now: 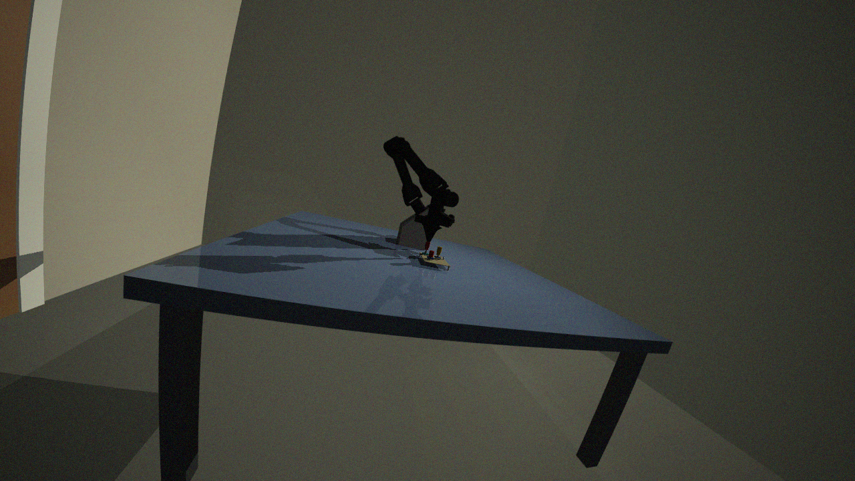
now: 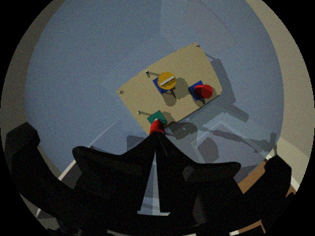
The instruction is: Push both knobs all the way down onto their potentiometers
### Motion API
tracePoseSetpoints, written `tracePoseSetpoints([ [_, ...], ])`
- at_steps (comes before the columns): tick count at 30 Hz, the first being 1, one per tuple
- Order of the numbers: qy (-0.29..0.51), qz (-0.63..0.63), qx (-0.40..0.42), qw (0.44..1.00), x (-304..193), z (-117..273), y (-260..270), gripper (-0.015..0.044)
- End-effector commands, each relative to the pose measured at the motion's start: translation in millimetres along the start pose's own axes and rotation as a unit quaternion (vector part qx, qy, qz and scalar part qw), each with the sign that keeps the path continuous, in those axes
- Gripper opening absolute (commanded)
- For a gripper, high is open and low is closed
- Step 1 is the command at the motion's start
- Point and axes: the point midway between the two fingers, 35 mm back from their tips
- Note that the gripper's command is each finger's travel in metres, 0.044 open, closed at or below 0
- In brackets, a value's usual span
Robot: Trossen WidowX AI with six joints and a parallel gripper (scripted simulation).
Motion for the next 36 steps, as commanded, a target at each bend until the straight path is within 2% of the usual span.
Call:
tracePoseSetpoints([
  [1,0.006,-0.008,0.003,1.000,-1.1,-10.3,-1.6,0.0000],
  [36,0.006,-0.008,0.003,1.000,-1.2,-14.2,-1.6,0.0000],
])
Point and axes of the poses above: the point midway between the two fingers, 35 mm back from their tips, its own z axis back along the fingers, its own y axis across the jaws, x = y × z, and after that the axes turned 3 degrees about -z, right-handed
